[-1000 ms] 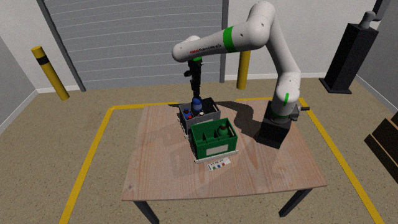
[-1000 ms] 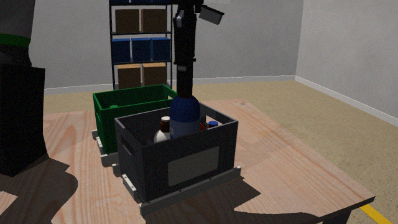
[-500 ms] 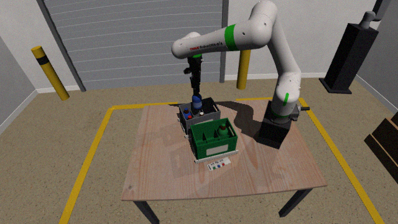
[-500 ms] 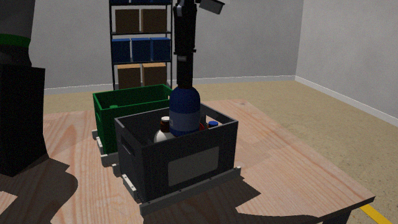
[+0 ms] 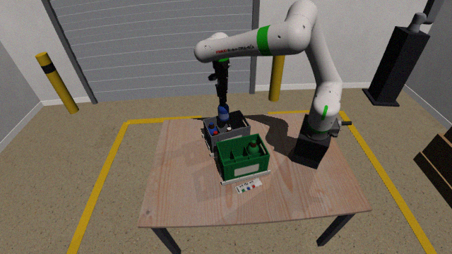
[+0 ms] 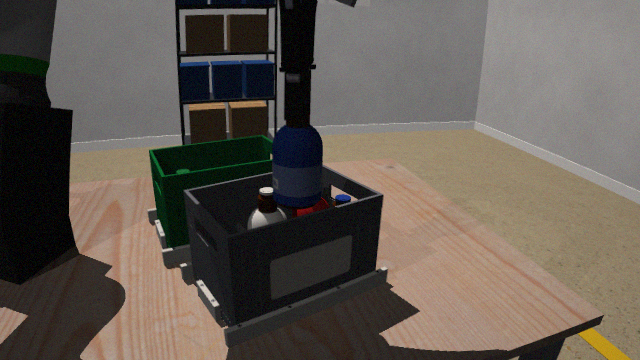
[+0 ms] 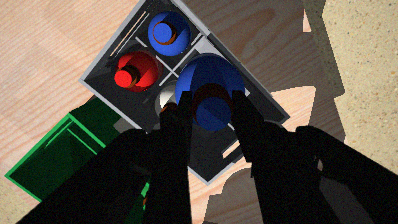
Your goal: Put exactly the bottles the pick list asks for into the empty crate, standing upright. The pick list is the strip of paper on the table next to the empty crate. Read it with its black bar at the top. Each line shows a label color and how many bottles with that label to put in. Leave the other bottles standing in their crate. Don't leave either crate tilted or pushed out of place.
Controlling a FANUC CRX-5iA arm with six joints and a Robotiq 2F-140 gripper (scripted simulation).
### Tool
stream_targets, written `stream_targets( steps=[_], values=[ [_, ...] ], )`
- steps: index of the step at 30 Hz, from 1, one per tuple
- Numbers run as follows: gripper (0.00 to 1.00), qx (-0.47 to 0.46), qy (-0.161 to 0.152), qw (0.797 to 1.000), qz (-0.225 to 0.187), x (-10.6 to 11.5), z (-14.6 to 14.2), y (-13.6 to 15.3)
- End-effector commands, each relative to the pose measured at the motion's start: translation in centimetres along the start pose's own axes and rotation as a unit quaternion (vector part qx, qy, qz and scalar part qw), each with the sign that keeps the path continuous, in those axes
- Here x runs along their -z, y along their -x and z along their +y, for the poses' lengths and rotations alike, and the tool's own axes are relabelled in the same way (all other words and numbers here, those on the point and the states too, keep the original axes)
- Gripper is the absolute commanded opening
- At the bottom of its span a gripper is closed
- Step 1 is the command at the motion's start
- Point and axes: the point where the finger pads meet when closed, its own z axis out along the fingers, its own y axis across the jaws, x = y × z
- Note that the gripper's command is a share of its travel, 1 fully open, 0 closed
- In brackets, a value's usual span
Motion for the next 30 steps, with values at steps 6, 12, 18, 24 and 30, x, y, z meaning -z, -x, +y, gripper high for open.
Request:
stream_targets(
  steps=[6, 12, 18, 24, 30],
  values=[
    [0.10, 0.000, 0.000, 1.000, 0.001, 1.1, 0.0, -0.1],
    [0.10, 0.000, 0.000, 1.000, 0.001, 1.1, 0.0, -0.1],
    [0.10, 0.000, 0.000, 1.000, 0.001, 1.1, -0.6, 0.7],
    [0.10, 0.000, 0.000, 1.000, 0.001, 1.1, -1.5, 1.6],
    [0.10, 0.000, 0.000, 1.000, 0.001, 1.1, -2.0, 2.1]
  ],
)
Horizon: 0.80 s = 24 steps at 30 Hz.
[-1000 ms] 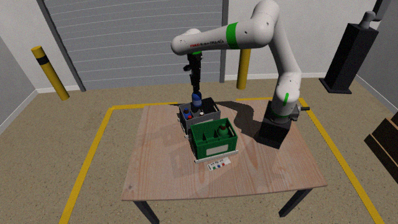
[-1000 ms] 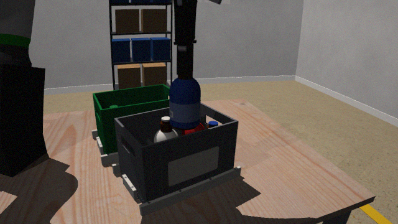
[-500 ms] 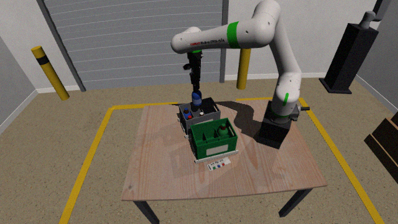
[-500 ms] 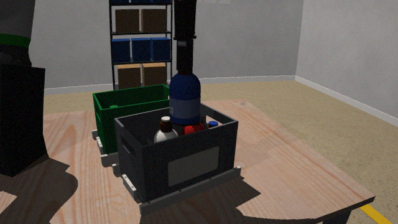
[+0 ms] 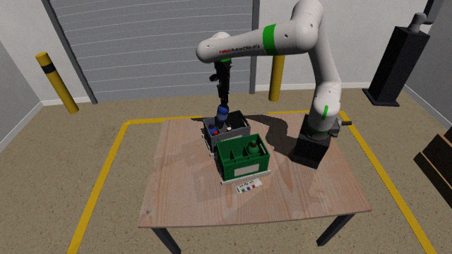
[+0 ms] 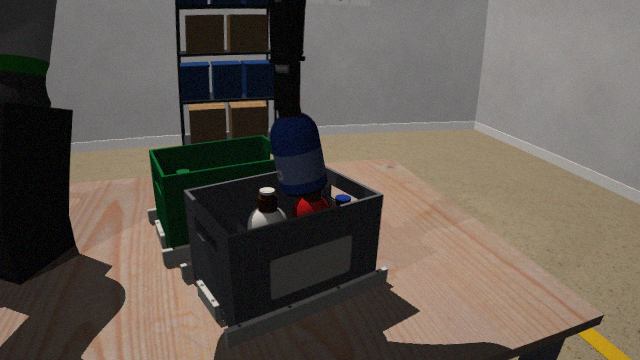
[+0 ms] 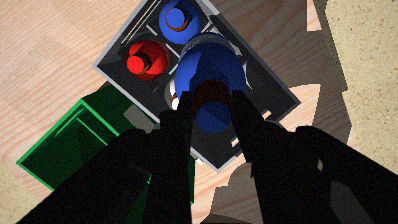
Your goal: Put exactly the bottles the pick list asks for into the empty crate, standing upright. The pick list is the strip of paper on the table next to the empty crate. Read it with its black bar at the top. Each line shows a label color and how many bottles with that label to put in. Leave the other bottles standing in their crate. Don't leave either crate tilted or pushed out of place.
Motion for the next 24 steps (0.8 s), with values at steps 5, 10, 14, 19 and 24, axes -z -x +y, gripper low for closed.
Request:
stream_targets(
  steps=[5, 10, 14, 19, 24],
  values=[
    [0.10, 0.000, 0.000, 1.000, 0.001, 0.1, -0.8, 0.9],
    [0.10, 0.000, 0.000, 1.000, 0.001, 0.1, -1.5, 1.6],
    [0.10, 0.000, 0.000, 1.000, 0.001, 0.1, -1.9, 2.1],
    [0.10, 0.000, 0.000, 1.000, 0.001, 0.1, -2.5, 2.7],
    [0.10, 0.000, 0.000, 1.000, 0.001, 0.1, -3.1, 3.4]
  ],
)
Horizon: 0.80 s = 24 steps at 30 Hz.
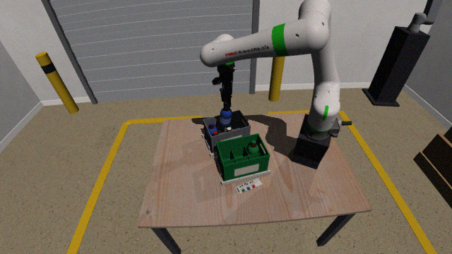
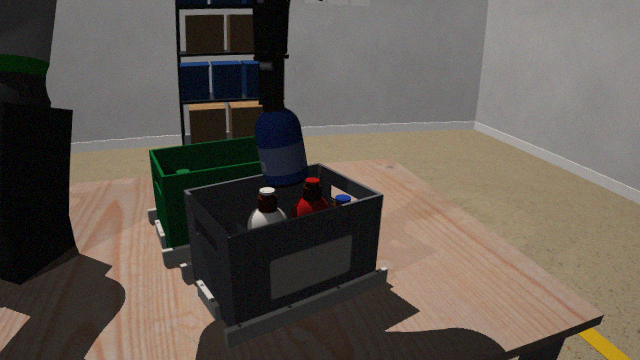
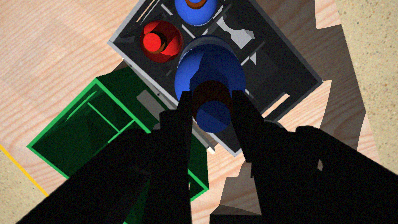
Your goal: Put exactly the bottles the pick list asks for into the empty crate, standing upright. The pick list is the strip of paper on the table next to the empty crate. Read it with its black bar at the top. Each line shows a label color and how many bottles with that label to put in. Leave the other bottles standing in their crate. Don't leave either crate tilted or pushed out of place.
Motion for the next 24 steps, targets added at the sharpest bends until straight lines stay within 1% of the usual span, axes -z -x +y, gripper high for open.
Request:
stream_targets(
  steps=[1, 24],
  values=[
    [0.10, 0.000, 0.000, 1.000, 0.001, 0.1, -0.3, 0.3],
    [0.10, 0.000, 0.000, 1.000, 0.001, 0.1, -3.0, 3.3]
  ],
)
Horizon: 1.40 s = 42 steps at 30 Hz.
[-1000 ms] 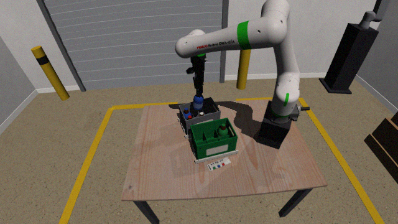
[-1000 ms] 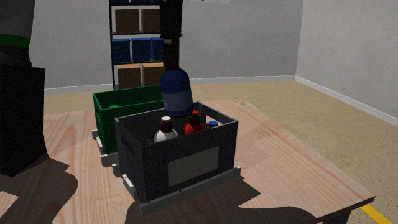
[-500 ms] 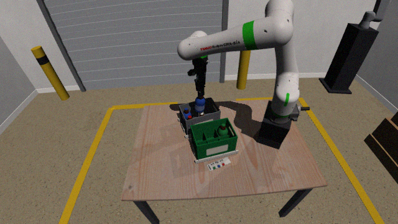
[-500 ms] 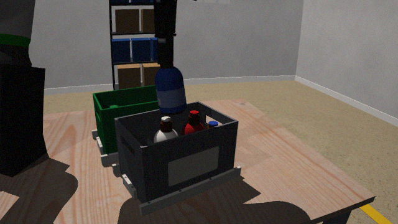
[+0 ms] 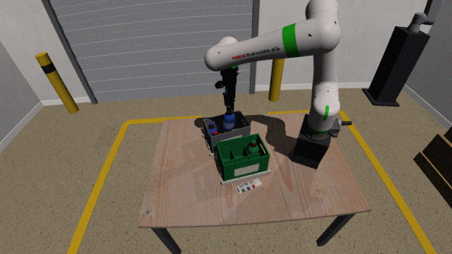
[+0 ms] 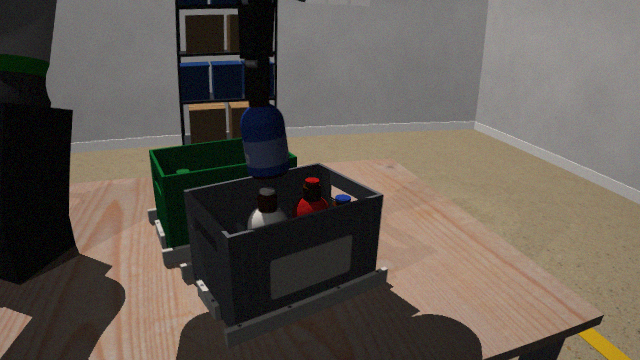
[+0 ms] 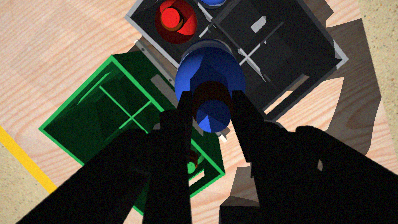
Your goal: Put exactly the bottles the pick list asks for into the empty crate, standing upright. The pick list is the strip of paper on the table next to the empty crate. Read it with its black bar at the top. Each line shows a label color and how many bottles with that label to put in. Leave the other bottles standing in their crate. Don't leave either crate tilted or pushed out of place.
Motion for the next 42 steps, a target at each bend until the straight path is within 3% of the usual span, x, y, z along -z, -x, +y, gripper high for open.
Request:
stream_targets(
  steps=[1, 42],
  values=[
    [0.10, 0.000, 0.000, 1.000, 0.001, 0.1, -0.1, 0.0],
    [0.10, 0.000, 0.000, 1.000, 0.001, 0.1, -5.0, 5.5]
  ],
)
